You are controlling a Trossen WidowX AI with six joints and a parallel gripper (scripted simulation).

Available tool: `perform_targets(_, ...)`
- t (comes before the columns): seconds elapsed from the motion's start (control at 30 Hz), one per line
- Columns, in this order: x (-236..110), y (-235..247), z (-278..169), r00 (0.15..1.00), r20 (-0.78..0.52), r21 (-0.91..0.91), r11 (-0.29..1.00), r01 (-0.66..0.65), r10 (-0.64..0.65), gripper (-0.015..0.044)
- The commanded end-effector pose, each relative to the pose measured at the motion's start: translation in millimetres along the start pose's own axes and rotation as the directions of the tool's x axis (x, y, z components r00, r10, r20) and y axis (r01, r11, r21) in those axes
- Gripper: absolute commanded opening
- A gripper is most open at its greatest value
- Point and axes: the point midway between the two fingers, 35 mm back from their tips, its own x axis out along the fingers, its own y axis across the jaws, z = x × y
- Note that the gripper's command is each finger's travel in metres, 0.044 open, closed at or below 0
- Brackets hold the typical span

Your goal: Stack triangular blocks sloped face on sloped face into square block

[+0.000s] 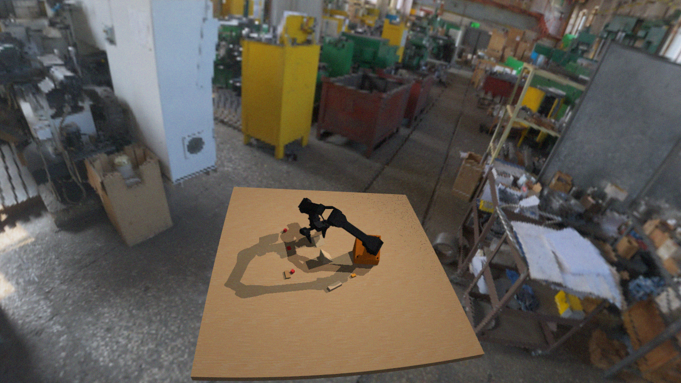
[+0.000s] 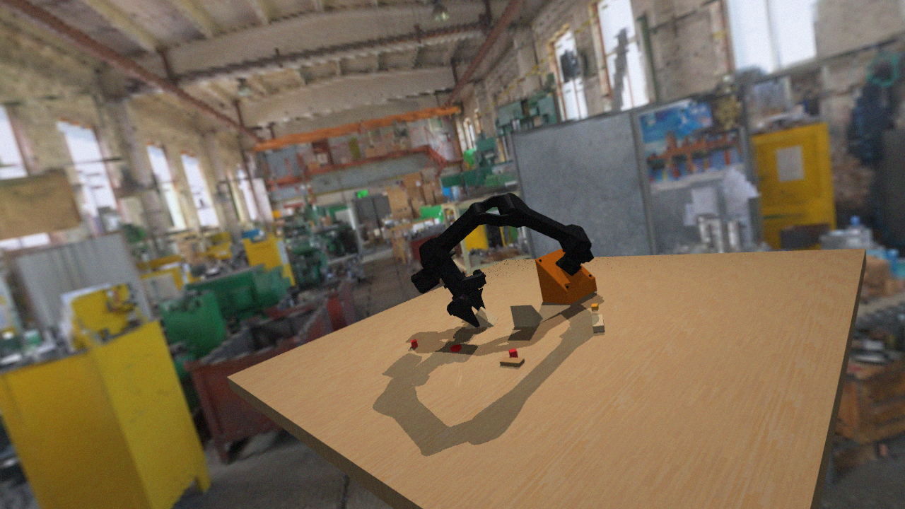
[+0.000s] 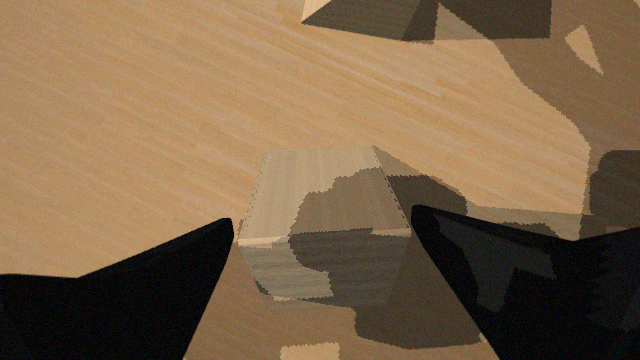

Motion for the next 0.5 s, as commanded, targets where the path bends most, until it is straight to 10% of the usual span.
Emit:
perform_targets(0.0,0.9,0.7,-1.3,1.000,-0.006,0.003,1.000,0.017,-0.017,0.0440)
perform_targets(0.47,0.5,1.0,-1.3,1.000,-0.005,-0.001,1.000,0.008,-0.008,0.0256)
